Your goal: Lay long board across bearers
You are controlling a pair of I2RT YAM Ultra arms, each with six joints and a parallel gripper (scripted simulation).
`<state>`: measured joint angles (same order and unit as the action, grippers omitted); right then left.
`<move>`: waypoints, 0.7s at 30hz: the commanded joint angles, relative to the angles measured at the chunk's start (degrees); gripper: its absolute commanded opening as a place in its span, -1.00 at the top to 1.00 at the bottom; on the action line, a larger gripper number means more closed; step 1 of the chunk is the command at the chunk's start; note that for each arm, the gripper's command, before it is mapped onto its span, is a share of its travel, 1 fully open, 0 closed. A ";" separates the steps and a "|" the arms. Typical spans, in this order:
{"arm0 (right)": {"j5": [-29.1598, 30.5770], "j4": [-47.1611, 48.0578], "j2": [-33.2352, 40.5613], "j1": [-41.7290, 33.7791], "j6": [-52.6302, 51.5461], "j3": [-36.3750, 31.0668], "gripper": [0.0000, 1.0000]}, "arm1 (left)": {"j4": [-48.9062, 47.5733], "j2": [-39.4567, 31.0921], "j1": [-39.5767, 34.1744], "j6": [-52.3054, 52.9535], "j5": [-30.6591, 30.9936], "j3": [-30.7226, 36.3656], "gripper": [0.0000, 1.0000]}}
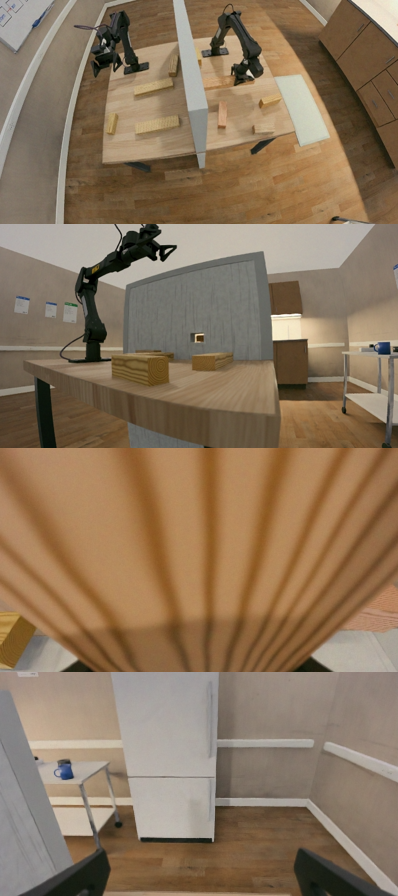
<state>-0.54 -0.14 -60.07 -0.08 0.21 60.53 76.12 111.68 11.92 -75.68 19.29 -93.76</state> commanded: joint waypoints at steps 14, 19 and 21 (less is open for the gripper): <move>0.56 -0.41 1.19 0.14 -0.29 2.47 -1.00 | -0.19 -2.97 -1.93 -2.08 2.50 0.55 1.00; 0.56 -0.41 1.19 0.14 -0.29 2.47 -1.00 | -1.28 -3.23 -2.51 -2.63 2.53 1.84 1.00; 0.56 -0.41 1.19 0.14 -0.29 2.47 -1.00 | -0.44 -3.22 -2.50 -2.39 2.52 0.39 1.00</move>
<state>-0.54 -0.14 -60.07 -0.08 0.21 60.53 75.22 110.85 10.17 -77.65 19.53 -92.75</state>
